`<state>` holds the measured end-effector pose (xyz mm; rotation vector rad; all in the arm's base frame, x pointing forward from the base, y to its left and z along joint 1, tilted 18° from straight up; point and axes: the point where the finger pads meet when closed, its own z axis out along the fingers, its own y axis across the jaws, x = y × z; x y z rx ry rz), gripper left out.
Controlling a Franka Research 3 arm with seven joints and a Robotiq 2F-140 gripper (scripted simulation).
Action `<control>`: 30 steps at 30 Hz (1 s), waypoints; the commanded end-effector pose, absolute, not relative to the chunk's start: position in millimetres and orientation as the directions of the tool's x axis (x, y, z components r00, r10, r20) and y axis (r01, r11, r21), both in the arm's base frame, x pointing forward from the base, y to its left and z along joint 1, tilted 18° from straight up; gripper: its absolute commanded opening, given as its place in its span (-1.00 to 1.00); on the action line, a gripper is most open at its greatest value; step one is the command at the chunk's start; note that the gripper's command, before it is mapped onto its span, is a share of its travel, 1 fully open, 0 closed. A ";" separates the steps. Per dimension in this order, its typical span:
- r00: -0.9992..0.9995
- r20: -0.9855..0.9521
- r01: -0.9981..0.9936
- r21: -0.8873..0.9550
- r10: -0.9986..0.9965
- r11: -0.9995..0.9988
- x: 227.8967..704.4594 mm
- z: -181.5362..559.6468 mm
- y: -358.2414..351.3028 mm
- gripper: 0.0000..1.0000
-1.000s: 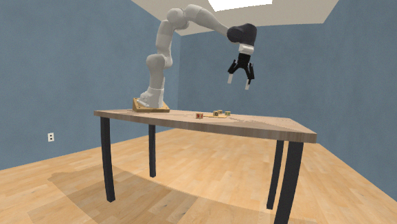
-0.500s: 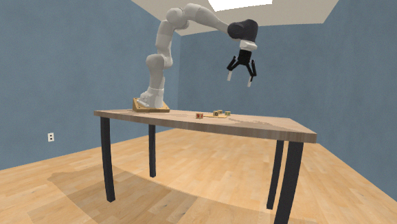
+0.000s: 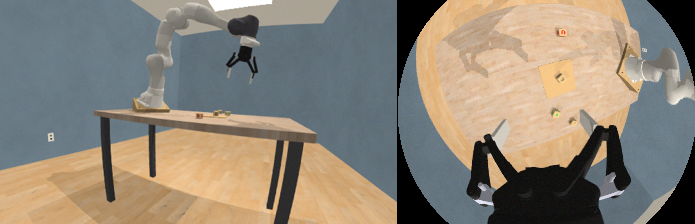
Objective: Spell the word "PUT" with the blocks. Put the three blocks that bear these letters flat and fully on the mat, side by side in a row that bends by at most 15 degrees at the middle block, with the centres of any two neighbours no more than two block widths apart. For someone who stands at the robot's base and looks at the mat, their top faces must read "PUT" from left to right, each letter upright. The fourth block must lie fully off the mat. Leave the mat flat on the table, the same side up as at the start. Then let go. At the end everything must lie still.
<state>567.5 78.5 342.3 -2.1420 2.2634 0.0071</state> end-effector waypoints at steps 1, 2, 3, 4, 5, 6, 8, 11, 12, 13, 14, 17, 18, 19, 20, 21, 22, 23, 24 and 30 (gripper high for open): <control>0.083 -0.013 -0.996 -0.009 -0.996 -0.083 565.0 348.2 70.8 1.00; 0.096 -0.013 -0.995 -0.009 -0.995 -0.096 565.0 349.6 69.5 1.00; 0.096 -0.013 -0.995 -0.009 -0.995 -0.096 565.0 349.6 69.5 1.00; 0.096 -0.013 -0.995 -0.009 -0.995 -0.096 565.0 349.6 69.5 1.00; 0.131 -0.012 -0.991 -0.009 -0.991 -0.131 565.1 353.3 66.0 1.00; 0.144 -0.012 -0.990 -0.009 -0.990 -0.144 565.0 354.8 64.7 1.00; 0.168 -0.011 -0.986 -0.009 -0.986 -0.168 565.0 357.4 62.2 1.00; 0.206 -0.010 -0.978 -0.009 -0.978 -0.206 564.9 361.6 58.3 1.00; 0.218 -0.010 -0.976 -0.009 -0.976 -0.218 564.8 363.0 57.0 1.00; 0.231 -0.009 -0.973 -0.009 -0.973 -0.231 564.8 364.3 55.7 1.00; 0.243 -0.009 -0.970 -0.009 -0.970 -0.243 564.7 365.7 54.5 1.00; 0.279 -0.008 -0.960 -0.009 -0.960 -0.279 564.4 369.7 50.7 1.00; 0.291 -0.008 -0.957 -0.008 -0.957 -0.291 564.3 371.1 49.4 1.00; 0.303 -0.007 -0.953 -0.008 -0.953 -0.303 564.2 372.5 48.1 1.00; 0.303 -0.007 -0.953 -0.008 -0.953 -0.303 564.2 372.5 48.1 1.00; 0.303 -0.007 -0.953 -0.008 -0.953 -0.303 564.2 372.5 48.1 1.00; 0.336 -0.006 -0.942 -0.008 -0.942 -0.335 563.9 376.2 44.7 1.00; 0.348 -0.006 -0.937 -0.008 -0.937 -0.348 563.8 377.6 43.3 1.00; 0.361 -0.006 -0.933 -0.008 -0.933 -0.361 563.6 379.1 41.9 1.00; 0.429 -0.004 -0.903 -0.007 -0.903 -0.429 562.6 387.2 34.4 1.00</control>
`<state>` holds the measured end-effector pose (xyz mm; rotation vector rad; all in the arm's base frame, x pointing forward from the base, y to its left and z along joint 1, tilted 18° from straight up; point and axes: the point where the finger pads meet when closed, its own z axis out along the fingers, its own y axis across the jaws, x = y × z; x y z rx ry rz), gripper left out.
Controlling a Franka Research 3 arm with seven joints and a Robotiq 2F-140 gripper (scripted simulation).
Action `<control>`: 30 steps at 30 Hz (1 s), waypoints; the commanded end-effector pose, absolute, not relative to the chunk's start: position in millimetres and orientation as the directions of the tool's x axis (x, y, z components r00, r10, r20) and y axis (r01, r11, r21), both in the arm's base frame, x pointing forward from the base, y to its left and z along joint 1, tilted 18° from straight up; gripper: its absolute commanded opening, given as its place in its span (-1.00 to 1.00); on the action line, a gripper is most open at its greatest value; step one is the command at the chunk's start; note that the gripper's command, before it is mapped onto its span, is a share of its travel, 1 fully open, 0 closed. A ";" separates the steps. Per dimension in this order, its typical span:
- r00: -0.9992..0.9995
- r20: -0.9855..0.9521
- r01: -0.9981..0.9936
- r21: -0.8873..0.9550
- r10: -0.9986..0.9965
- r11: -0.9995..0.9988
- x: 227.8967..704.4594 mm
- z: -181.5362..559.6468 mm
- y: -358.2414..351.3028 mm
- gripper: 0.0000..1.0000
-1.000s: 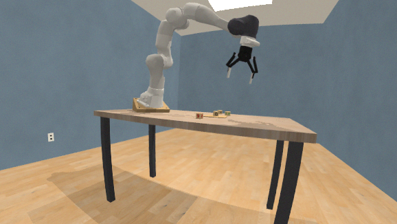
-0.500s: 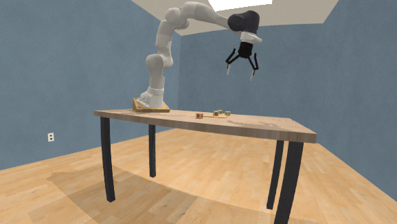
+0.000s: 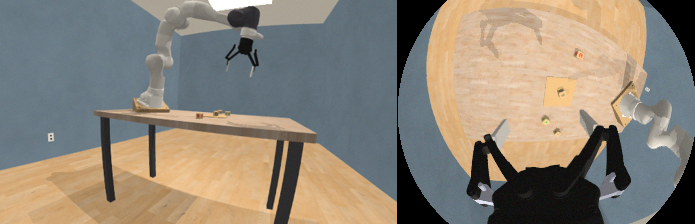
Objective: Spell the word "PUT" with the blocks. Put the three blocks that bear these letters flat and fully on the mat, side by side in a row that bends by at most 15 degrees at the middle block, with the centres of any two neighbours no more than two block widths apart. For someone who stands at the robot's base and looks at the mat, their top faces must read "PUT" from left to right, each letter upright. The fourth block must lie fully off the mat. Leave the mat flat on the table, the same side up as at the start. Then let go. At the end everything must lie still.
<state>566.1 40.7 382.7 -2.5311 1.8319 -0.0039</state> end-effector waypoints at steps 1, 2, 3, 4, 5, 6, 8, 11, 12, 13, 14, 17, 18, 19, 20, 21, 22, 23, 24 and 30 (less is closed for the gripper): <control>0.441 -0.004 -0.898 -0.007 -0.898 -0.441 562.4 388.6 33.1 1.00; 0.452 -0.004 -0.892 -0.006 -0.892 -0.452 562.2 390.0 31.8 1.00; 0.463 -0.003 -0.886 -0.006 -0.886 -0.463 562.0 391.3 30.5 1.00; 0.475 -0.003 -0.880 -0.006 -0.880 -0.475 561.7 392.7 29.2 1.00; 0.486 -0.003 -0.874 -0.006 -0.874 -0.486 561.5 394.1 27.9 1.00; 0.496 -0.003 -0.868 -0.006 -0.868 -0.496 561.3 395.4 26.7 1.00; 0.496 -0.003 -0.868 -0.006 -0.868 -0.496 561.3 395.4 26.7 1.00; 0.549 -0.002 -0.836 -0.004 -0.836 -0.548 560.0 402.0 20.5 1.00; 0.559 -0.002 -0.829 -0.004 -0.829 -0.559 559.7 403.4 19.2 1.00; 0.570 -0.001 -0.822 -0.004 -0.822 -0.570 559.4 404.7 18.0 1.00; 0.580 -0.001 -0.815 -0.004 -0.815 -0.580 559.1 406.1 16.7 1.00; 0.610 -0.001 -0.792 -0.003 -0.792 -0.610 558.2 410.1 12.9 1.00; 0.619 -0.001 -0.785 -0.003 -0.785 -0.619 557.9 411.4 11.8 1.00; 0.629 -0.001 -0.777 -0.002 -0.777 -0.629 557.6 412.8 10.4 1.00; 0.639 -0.001 -0.769 -0.002 -0.769 -0.639 557.2 414.1 9.2 1.00; 0.649 0.000 -0.761 -0.002 -0.761 -0.649 556.9 415.5 7.9 1.00; 0.658 0.000 -0.753 -0.001 -0.753 -0.658 556.5 416.8 6.7 1.00; 0.668 0.000 -0.744 -0.001 -0.744 -0.668 556.1 418.2 5.3 1.00; 0.668 0.000 -0.744 -0.001 -0.744 -0.668 556.1 418.2 5.3 1.00; 0.467 -0.004 -0.884 -0.005 -0.884 -0.467 562.8 396.3 18.9 1.00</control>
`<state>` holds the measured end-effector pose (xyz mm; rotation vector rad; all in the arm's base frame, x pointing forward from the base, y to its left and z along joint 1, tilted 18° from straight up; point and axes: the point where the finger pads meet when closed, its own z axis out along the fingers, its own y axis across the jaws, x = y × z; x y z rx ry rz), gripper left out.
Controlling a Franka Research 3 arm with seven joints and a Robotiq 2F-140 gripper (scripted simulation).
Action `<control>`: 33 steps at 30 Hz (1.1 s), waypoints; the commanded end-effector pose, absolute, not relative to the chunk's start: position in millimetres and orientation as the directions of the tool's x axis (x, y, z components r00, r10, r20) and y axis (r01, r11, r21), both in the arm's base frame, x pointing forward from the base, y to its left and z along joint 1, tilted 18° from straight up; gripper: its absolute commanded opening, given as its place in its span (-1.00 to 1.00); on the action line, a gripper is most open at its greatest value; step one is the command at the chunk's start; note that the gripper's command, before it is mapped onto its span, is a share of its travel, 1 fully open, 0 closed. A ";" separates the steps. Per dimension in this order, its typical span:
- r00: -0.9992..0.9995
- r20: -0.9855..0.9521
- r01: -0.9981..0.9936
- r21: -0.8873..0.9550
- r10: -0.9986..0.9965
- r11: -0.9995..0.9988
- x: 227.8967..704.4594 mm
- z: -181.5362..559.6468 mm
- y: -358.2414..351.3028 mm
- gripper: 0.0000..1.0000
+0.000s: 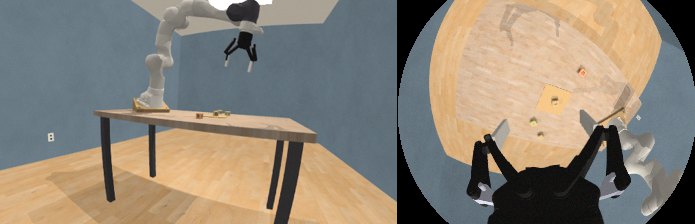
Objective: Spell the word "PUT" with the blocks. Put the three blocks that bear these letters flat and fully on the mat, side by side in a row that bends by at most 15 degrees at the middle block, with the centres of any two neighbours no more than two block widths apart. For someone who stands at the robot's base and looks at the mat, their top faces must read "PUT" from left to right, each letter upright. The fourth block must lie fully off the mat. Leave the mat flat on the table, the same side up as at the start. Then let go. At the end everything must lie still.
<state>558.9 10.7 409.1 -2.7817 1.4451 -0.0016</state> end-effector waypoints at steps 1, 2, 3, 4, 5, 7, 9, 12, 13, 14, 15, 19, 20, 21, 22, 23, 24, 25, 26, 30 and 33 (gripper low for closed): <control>0.456 -0.004 -0.890 -0.005 -0.890 -0.456 563.1 395.2 19.7 1.00; 0.446 -0.004 -0.895 -0.006 -0.895 -0.446 563.3 394.1 20.4 1.00; 0.435 -0.004 -0.900 -0.006 -0.900 -0.435 563.6 393.0 21.1 1.00; 0.424 -0.004 -0.905 -0.006 -0.905 -0.424 563.9 391.9 21.9 1.00; 0.415 -0.005 -0.910 -0.006 -0.910 -0.415 564.1 390.9 22.6 1.00; 0.391 -0.005 -0.920 -0.006 -0.920 -0.391 564.7 388.5 24.2 1.00; 0.366 -0.006 -0.931 -0.007 -0.931 -0.366 565.2 386.0 25.9 1.00; 0.354 -0.006 -0.935 -0.007 -0.935 -0.353 565.5 384.7 26.8 1.00; 0.319 -0.007 -0.948 -0.007 -0.948 -0.319 566.2 381.4 29.1 1.00; 0.306 -0.007 -0.952 -0.007 -0.952 -0.306 566.4 380.1 30.0 1.00; 0.293 -0.007 -0.956 -0.007 -0.956 -0.293 566.7 378.8 30.9 1.00; 0.243 -0.009 -0.970 -0.007 -0.970 -0.243 567.6 374.0 34.2 1.00; 0.231 -0.009 -0.973 -0.007 -0.973 -0.231 567.8 372.8 35.0 1.00; 0.217 -0.009 -0.976 -0.008 -0.976 -0.217 568.0 371.5 35.9 1.00; 0.205 -0.010 -0.979 -0.008 -0.979 -0.205 568.2 370.3 36.7 1.00; 0.192 -0.010 -0.981 -0.008 -0.981 -0.192 568.4 369.0 37.6 1.00; 0.178 -0.010 -0.984 -0.008 -0.984 -0.178 568.6 367.8 38.4 1.00; 0.165 -0.011 -0.986 -0.008 -0.986 -0.165 568.8 366.6 39.3 1.00; 0.153 -0.011 -0.988 -0.008 -0.988 -0.153 569.0 365.4 40.1 1.00; 0.105 -0.012 -0.994 -0.008 -0.994 -0.104 569.6 360.8 43.2 1.00; 0.064 -0.014 -0.998 -0.007 -0.998 -0.064 570.1 357.0 45.8 1.00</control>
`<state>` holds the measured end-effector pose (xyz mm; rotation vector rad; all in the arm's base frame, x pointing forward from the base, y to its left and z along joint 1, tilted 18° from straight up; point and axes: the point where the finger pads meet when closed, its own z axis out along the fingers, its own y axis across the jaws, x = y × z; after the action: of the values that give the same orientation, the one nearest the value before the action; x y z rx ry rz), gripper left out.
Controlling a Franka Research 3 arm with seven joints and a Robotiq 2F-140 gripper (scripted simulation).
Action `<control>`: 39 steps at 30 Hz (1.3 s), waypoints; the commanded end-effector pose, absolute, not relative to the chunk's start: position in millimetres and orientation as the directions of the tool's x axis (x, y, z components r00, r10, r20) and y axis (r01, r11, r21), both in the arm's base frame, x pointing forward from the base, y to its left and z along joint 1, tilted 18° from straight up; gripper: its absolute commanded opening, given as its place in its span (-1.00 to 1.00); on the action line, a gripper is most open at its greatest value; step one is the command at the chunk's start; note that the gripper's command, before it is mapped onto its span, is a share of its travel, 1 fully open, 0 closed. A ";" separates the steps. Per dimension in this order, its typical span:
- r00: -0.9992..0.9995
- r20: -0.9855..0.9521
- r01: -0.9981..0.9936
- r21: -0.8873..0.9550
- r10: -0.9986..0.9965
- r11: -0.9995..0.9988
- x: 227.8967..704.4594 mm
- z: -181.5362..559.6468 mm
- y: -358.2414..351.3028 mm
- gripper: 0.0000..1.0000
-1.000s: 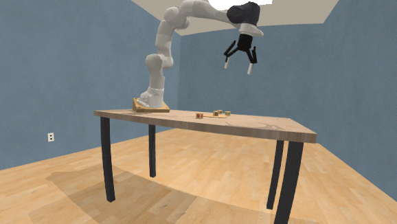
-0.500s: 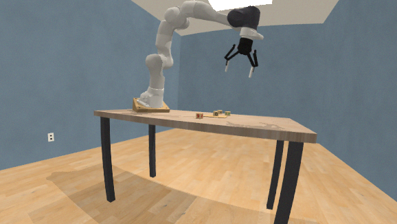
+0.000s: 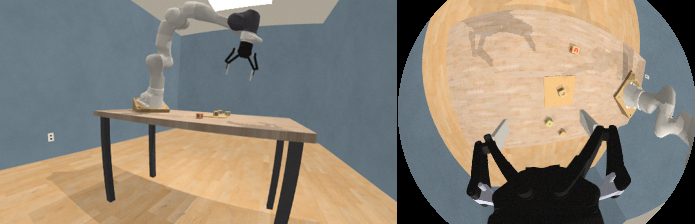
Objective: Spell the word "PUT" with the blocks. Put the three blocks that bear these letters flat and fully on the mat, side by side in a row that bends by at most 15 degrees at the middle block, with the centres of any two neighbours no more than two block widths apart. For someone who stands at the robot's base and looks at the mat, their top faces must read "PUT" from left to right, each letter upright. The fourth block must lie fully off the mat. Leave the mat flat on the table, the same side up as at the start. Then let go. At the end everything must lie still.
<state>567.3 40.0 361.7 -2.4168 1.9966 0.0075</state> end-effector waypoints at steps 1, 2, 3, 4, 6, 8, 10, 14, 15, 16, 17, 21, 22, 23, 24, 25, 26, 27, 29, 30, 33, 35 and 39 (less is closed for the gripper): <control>0.052 -0.014 -0.999 -0.007 -0.999 -0.052 570.2 355.9 46.6 1.00; 0.038 -0.014 -0.999 -0.007 -0.999 -0.038 570.4 354.6 47.4 1.00; 0.025 -0.015 -1.000 -0.007 -1.000 -0.025 570.5 353.4 48.3 1.00; 0.012 -0.015 -1.000 -0.007 -1.000 -0.012 570.7 352.1 49.2 1.00; -0.014 -0.016 -1.000 -0.007 -1.000 0.014 570.9 349.8 50.8 1.00; -0.041 -0.016 -0.999 -0.007 -0.999 0.041 571.1 347.3 52.5 1.00; -0.067 -0.017 -0.998 -0.006 -0.998 0.067 571.3 344.8 54.2 1.00; -0.116 -0.019 -0.993 -0.006 -0.993 0.116 571.7 340.2 57.4 1.00; -0.129 -0.019 -0.992 -0.006 -0.991 0.129 571.8 339.0 58.2 1.00; -0.142 -0.019 -0.990 -0.005 -0.990 0.142 571.8 337.7 59.0 1.00; -0.156 -0.020 -0.988 -0.005 -0.988 0.156 571.9 336.5 59.9 1.00; -0.207 -0.021 -0.978 -0.004 -0.978 0.207 572.1 331.6 63.2 1.00; -0.219 -0.021 -0.976 -0.004 -0.975 0.219 572.2 330.4 64.0 1.00; -0.233 -0.022 -0.972 -0.004 -0.972 0.233 572.2 329.1 64.9 1.00; -0.245 -0.022 -0.969 -0.003 -0.969 0.245 572.2 327.9 65.7 1.00; -0.258 -0.022 -0.966 -0.003 -0.966 0.259 572.3 326.7 66.6 1.00; -0.271 -0.023 -0.963 -0.003 -0.962 0.271 572.3 325.5 67.4 1.00; -0.284 -0.023 -0.959 -0.003 -0.959 0.284 572.3 324.2 68.2 1.00; -0.296 -0.023 -0.955 -0.002 -0.955 0.297 572.3 323.0 69.1 1.00; -0.296 -0.023 -0.955 -0.002 -0.955 0.297 572.3 323.0 69.1 1.00; -0.355 -0.025 -0.935 -0.001 -0.934 0.355 572.3 317.2 73.0 1.00; -0.380 -0.025 -0.925 0.000 -0.925 0.380 572.3 314.7 74.7 1.00; -0.427 -0.027 -0.904 0.002 -0.904 0.427 572.2 309.9 77.9 1.00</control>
<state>570.1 72.6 314.0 -1.8356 2.5324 0.0204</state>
